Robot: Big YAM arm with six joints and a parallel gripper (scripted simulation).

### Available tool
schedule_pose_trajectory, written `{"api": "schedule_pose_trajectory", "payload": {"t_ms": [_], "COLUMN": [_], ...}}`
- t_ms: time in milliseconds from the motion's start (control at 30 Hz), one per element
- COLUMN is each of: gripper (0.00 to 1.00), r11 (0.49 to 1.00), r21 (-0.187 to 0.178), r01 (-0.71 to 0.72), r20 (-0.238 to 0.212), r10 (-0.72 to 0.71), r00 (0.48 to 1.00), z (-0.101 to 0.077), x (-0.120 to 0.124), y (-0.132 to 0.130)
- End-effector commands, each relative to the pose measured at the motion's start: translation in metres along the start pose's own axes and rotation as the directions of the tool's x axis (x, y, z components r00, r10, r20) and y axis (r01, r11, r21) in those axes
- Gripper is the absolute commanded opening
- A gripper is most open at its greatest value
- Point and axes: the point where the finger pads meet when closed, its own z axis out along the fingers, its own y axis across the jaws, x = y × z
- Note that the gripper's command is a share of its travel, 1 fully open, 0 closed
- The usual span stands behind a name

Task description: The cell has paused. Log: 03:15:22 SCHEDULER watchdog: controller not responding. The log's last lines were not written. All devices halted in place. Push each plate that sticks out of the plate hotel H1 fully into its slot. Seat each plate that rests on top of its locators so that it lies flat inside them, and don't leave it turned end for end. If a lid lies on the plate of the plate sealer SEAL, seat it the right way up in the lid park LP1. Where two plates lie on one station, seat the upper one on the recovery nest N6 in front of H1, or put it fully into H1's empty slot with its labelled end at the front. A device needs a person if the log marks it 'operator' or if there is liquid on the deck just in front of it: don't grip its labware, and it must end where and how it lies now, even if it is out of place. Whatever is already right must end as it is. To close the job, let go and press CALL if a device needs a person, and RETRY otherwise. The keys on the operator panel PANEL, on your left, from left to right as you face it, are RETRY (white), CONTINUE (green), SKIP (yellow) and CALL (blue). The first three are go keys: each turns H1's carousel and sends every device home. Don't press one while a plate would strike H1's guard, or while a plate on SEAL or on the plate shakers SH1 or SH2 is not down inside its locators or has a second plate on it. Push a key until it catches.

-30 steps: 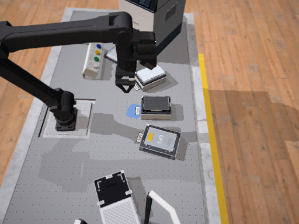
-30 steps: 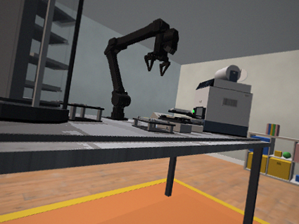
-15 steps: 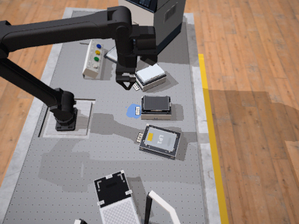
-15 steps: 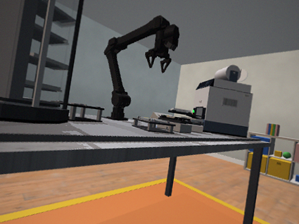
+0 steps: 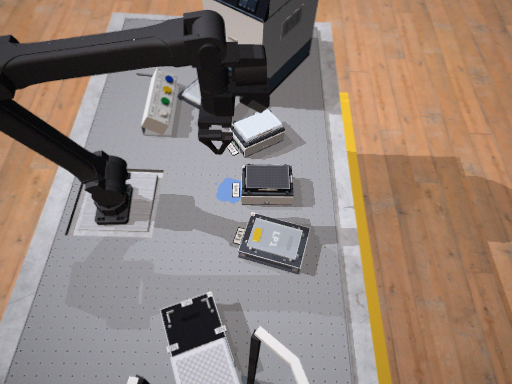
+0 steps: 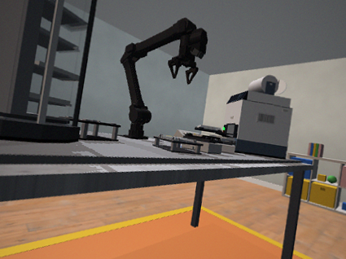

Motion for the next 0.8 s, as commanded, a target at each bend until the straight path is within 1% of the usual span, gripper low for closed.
{"api": "schedule_pose_trajectory", "payload": {"t_ms": [0, 400, 433, 567, 700, 767], "gripper": [1.00, 1.00, 1.00, 1.00, 1.00, 1.00], "r11": [1.000, 1.000, 0.998, 0.982, 0.948, 0.948], "r21": [-0.001, -0.001, 0.000, 0.001, 0.002, 0.002], "r01": [-0.004, -0.004, -0.057, -0.190, -0.318, -0.318], "r20": [0.012, 0.012, 0.010, 0.011, 0.012, 0.012], "r10": [0.004, 0.004, 0.057, 0.190, 0.318, 0.318], "r00": [1.000, 1.000, 0.998, 0.982, 0.948, 0.948], "z": [-0.020, -0.020, -0.020, -0.020, -0.019, -0.019], "x": [-0.009, -0.009, -0.011, -0.014, -0.017, -0.017], "y": [0.003, 0.003, -0.007, -0.020, -0.034, -0.034]}}
